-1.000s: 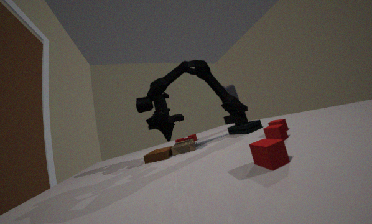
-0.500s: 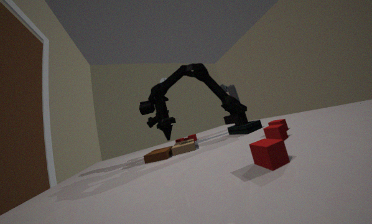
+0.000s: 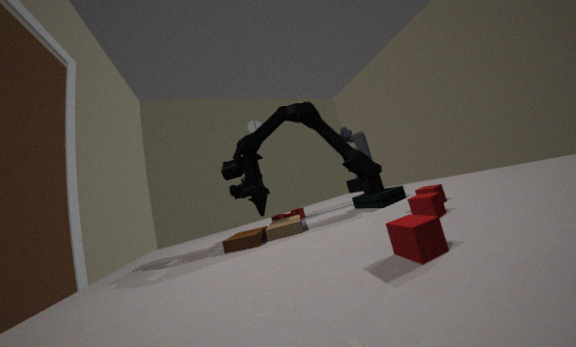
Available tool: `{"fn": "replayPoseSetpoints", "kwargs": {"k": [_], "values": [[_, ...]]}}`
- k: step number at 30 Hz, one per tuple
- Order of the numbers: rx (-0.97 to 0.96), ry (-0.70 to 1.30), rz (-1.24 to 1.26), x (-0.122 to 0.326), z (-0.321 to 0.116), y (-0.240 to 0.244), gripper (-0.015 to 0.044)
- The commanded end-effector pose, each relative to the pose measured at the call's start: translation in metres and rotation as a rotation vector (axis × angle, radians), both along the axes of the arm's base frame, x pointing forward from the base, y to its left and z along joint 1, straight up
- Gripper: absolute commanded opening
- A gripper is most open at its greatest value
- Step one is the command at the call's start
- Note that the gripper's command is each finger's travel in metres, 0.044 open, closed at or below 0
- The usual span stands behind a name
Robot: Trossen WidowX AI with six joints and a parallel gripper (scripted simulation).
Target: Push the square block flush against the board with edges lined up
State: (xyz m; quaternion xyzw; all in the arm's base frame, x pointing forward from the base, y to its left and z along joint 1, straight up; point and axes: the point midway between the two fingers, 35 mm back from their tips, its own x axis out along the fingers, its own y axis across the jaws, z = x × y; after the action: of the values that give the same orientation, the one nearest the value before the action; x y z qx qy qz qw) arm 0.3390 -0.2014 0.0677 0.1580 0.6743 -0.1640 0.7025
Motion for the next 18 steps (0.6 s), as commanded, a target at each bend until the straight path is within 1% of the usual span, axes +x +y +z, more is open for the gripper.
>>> {"fn": "replayPoseSetpoints", "kwargs": {"k": [1,3,5,18], "values": [[-0.002,-0.002,-0.015,0.002,-0.011,-0.001,0.0000],[-0.002,-0.002,-0.015,0.003,-0.042,-0.002,0.0000],[-0.002,-0.002,-0.015,0.003,-0.054,-0.002,0.0000],[-0.002,-0.001,-0.015,-0.007,-0.054,0.003,0.0000]]}}
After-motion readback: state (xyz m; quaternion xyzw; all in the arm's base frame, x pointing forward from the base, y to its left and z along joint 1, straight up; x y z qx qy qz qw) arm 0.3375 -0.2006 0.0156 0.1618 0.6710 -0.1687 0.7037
